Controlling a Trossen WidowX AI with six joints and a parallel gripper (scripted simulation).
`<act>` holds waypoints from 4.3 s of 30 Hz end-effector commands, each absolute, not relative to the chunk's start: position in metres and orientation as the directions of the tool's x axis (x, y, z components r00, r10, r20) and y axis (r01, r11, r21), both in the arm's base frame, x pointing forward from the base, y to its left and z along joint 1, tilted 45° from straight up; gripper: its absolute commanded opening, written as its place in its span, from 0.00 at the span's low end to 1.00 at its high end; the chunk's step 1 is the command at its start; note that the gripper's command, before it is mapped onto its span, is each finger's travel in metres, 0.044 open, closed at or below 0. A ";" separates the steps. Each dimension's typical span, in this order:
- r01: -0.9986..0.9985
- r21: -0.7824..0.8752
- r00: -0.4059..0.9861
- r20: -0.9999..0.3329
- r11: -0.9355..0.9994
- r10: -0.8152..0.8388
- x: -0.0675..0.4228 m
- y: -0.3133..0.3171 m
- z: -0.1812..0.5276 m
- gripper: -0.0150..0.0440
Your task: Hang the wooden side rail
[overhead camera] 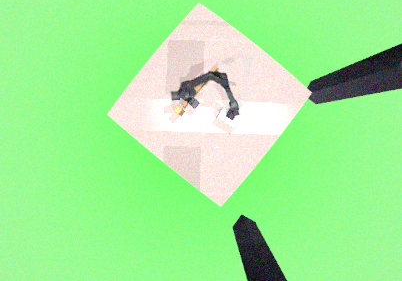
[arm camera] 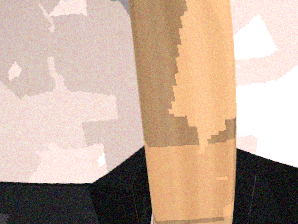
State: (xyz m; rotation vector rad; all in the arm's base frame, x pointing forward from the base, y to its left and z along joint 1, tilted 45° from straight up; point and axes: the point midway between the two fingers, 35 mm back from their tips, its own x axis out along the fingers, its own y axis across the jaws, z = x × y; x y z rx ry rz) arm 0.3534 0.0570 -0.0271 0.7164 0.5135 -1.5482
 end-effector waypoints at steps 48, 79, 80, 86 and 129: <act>0.990 0.100 -0.002 -0.709 -0.103 -0.706 0.355 0.064 -0.031 0.25; 0.990 0.100 -0.002 -0.709 -0.103 -0.705 0.356 0.068 -0.031 0.25; 0.990 0.100 -0.002 -0.709 -0.103 -0.705 0.356 0.068 -0.031 0.25; 0.990 0.100 -0.002 -0.709 -0.103 -0.705 0.356 0.068 -0.032 0.25; 0.990 0.100 -0.002 -0.709 -0.103 -0.705 0.356 0.071 -0.035 0.25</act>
